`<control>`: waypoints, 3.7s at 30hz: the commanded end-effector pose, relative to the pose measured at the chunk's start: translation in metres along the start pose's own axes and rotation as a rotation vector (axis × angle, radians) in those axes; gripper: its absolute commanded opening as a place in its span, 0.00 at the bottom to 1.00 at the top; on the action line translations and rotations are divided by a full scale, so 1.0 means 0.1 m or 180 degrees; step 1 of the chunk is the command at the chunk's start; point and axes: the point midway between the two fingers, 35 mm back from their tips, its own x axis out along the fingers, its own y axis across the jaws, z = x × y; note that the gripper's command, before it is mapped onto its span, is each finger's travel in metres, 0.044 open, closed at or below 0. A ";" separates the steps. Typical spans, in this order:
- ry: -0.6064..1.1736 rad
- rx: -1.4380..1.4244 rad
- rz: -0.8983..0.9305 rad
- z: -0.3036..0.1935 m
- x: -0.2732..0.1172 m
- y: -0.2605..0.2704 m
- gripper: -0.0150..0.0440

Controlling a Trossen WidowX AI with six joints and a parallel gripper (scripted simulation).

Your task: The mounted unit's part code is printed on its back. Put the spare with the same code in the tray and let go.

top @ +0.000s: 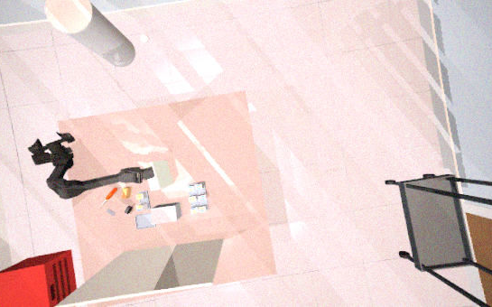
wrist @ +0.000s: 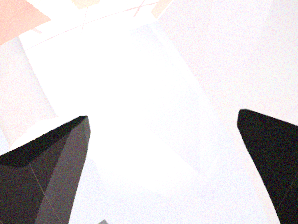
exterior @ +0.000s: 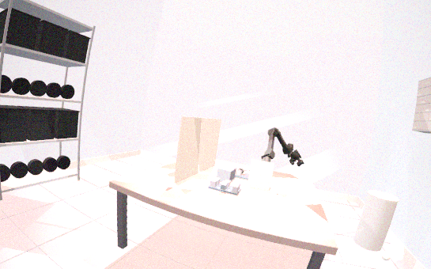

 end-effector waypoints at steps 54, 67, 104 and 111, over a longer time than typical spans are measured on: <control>-0.3522 0.2084 0.2921 4.05 -5.26 -0.79 1.00; -0.3297 0.0900 0.3287 3.35 -7.12 0.20 1.00; -0.3685 -0.0686 0.1737 1.83 -8.39 1.52 1.00; -0.4248 -0.2783 0.0281 1.66 -8.62 2.43 1.00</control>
